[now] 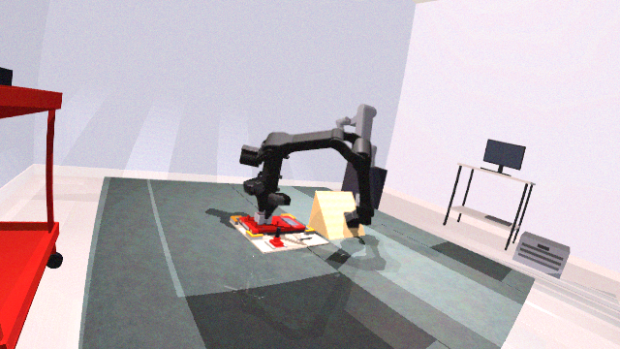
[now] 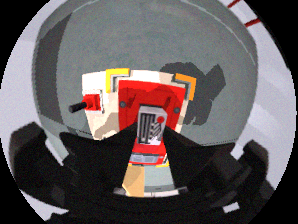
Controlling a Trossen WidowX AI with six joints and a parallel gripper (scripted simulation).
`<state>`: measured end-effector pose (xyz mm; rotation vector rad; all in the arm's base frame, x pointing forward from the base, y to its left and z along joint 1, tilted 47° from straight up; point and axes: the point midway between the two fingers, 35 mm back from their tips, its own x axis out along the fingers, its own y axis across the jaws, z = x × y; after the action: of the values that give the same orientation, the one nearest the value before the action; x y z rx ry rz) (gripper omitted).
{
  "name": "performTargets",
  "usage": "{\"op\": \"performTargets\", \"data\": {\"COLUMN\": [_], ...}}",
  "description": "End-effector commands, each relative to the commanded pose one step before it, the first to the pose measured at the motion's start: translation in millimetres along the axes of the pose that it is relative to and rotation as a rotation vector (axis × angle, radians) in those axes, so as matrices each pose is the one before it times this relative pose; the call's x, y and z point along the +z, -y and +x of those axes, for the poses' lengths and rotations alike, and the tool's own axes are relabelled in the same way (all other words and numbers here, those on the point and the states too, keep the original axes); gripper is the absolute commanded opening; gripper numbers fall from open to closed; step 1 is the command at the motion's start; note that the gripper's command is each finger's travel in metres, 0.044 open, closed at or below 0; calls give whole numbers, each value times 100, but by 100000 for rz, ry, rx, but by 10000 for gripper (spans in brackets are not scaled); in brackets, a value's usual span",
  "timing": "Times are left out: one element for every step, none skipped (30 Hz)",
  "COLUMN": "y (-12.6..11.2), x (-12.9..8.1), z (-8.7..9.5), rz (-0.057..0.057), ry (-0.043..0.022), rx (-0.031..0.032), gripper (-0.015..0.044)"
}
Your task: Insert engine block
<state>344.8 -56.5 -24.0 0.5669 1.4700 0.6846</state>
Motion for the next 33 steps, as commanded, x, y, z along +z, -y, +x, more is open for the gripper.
{"op": "performTargets", "data": {"y": [-54,0,0,0,-1,0,0,-1,0,0,0,0,1,0,0,0,0,0,0,2,4,19,0,0,0,0,0,0,0,0,0,0,0], "x": [47,0,0,0,0,0,0,0,0,0,0,0,1,0,0,0,0,0,-2,-3,-4,-28,0,0,0,0,0,0,0,0,0,0,0], "z": [139,26,26,25,25,25,25,25,25,25,25,25,25,25,26,26,25,25,23,21,20,-123,0,0,0,0,0,0,0,0,0,0,0], "rz": [283,-1,-2,-1,-1,0,0,0,1,1,1,0,0,0,0,0,0,0,-1,2,5,-273,0,0,0,0,0,0,0,0,0,0,0], "ry": [366,0,0,0,0,0,0,0,0,0,0,0,0,0,0,0,0,0,0,0,0,-279,0,0,0,0,0,0,0,0,0,0,0], "rx": [454,1,1,1,1,1,1,1,1,1,1,1,1,1,1,1,1,1,1,1,1,-323,0,0,0,0,0,0,0,0,0,0,0], "gripper": [159,159,159,159,159,159,159,159,159,159,159,159,159,159,159,159,159,159,159,159,159,186,212,238,264,291,317,343,369,396,422,440,440]}}
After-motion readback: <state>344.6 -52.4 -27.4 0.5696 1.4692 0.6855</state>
